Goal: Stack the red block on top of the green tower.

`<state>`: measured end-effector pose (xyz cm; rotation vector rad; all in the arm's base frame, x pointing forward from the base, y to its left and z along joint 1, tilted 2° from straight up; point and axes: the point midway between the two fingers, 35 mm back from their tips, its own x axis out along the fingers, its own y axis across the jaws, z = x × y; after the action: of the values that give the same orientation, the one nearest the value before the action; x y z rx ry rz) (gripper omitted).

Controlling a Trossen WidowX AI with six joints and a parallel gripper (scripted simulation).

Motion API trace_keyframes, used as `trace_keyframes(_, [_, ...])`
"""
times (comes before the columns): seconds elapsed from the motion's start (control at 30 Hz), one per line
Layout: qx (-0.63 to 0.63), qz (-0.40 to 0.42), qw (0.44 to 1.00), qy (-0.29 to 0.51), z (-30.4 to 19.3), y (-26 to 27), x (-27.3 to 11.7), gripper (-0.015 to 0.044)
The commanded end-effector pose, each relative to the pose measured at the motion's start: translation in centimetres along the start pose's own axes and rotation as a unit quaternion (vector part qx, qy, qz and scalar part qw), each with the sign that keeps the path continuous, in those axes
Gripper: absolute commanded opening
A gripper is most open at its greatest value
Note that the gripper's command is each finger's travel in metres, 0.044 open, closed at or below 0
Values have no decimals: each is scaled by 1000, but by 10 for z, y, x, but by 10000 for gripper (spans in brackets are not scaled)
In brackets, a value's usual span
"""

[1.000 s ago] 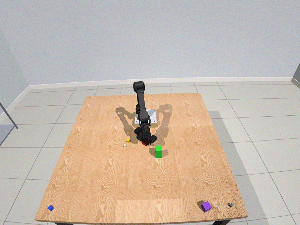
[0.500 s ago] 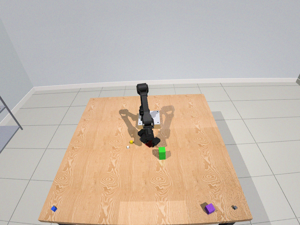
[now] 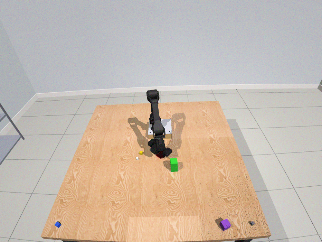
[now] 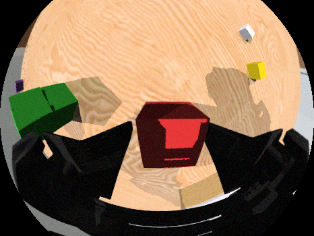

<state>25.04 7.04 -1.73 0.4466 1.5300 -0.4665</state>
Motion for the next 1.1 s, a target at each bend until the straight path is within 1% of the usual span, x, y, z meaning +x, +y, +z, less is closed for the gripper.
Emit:
trace_keyframes(0.0, [-1,-2,1000,-1,0,-1,0,282])
trace_keyframes(0.1, [-1,-2,1000,-1,0,-1,0,204])
trace_keyframes(0.33, [-1,-2,1000,-1,0,-1,0,157])
trace_keyframes(0.53, [-1,-2,1000,-1,0,0,-19,0])
trace_keyframes(1.07, [-1,-2,1000,-1,0,0,-92,0])
